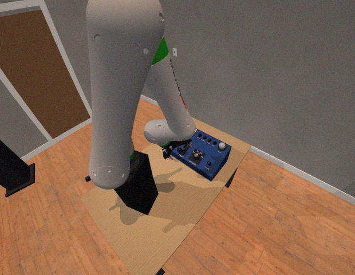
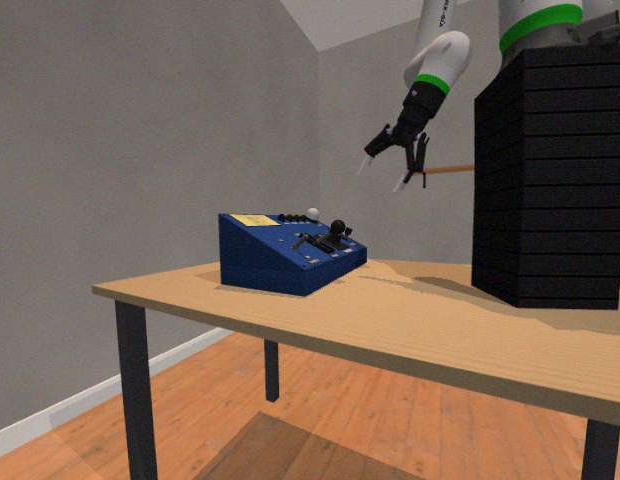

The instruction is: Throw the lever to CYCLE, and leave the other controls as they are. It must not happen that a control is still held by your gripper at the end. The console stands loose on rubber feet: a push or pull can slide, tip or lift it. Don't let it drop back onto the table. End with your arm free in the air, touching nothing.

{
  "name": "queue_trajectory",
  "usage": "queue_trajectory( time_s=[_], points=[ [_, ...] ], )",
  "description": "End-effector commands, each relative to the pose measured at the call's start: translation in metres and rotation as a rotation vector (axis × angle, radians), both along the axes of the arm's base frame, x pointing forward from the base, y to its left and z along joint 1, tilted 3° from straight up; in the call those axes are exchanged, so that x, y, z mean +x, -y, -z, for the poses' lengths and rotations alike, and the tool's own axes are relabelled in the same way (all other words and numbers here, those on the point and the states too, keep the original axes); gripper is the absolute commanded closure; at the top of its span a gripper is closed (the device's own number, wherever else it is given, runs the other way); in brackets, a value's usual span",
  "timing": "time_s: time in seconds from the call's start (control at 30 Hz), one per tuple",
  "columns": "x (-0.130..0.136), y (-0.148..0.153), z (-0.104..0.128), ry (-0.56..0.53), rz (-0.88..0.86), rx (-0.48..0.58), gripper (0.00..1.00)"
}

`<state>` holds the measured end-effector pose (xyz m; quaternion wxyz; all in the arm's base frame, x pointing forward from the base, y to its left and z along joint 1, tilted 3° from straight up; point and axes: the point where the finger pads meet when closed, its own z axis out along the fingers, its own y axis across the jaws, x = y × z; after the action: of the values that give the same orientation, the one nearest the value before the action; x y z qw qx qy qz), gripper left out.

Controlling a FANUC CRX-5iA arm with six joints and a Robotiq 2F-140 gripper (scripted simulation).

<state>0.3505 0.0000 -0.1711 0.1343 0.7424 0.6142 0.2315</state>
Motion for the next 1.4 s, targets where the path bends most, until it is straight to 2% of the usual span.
queue_trajectory(
  time_s=[0.0, 0.13, 0.17, 0.27, 0.3, 0.4, 0.43, 0.53, 0.57, 0.67, 0.7, 0.8, 0.83, 0.9, 0.93, 1.1, 1.2, 1.27, 1.37],
  points=[
    [0.003, 0.005, -0.001, -0.011, 0.099, 0.069, 0.00],
    [0.003, 0.005, -0.001, -0.011, 0.099, 0.069, 0.00],
    [0.005, 0.010, -0.002, -0.011, 0.196, 0.128, 0.00],
    [0.005, 0.010, -0.002, -0.011, 0.196, 0.128, 0.00],
    [0.008, 0.016, -0.002, -0.011, 0.288, 0.185, 0.00],
    [0.008, 0.016, -0.002, -0.011, 0.288, 0.185, 0.00],
    [0.010, 0.021, -0.003, -0.010, 0.377, 0.240, 0.00],
    [0.010, 0.021, -0.003, -0.010, 0.377, 0.240, 0.00],
    [0.012, 0.026, -0.004, -0.009, 0.461, 0.293, 0.00],
    [0.012, 0.026, -0.004, -0.009, 0.461, 0.293, 0.00],
    [0.014, 0.031, -0.005, -0.007, 0.541, 0.344, 0.00],
    [0.014, 0.031, -0.005, -0.007, 0.541, 0.344, 0.00],
    [0.016, 0.036, -0.006, -0.005, 0.616, 0.393, 0.00],
    [0.016, 0.036, -0.006, -0.005, 0.616, 0.393, 0.00],
    [0.017, 0.041, -0.007, -0.003, 0.686, 0.439, 0.00],
    [0.019, 0.045, -0.008, -0.001, 0.752, 0.484, 0.00],
    [0.021, 0.054, -0.009, 0.003, 0.870, 0.564, 0.00],
    [0.021, 0.054, -0.009, 0.003, 0.870, 0.564, 0.00],
    [0.023, 0.061, -0.011, 0.008, 0.970, 0.634, 0.00]
  ],
)
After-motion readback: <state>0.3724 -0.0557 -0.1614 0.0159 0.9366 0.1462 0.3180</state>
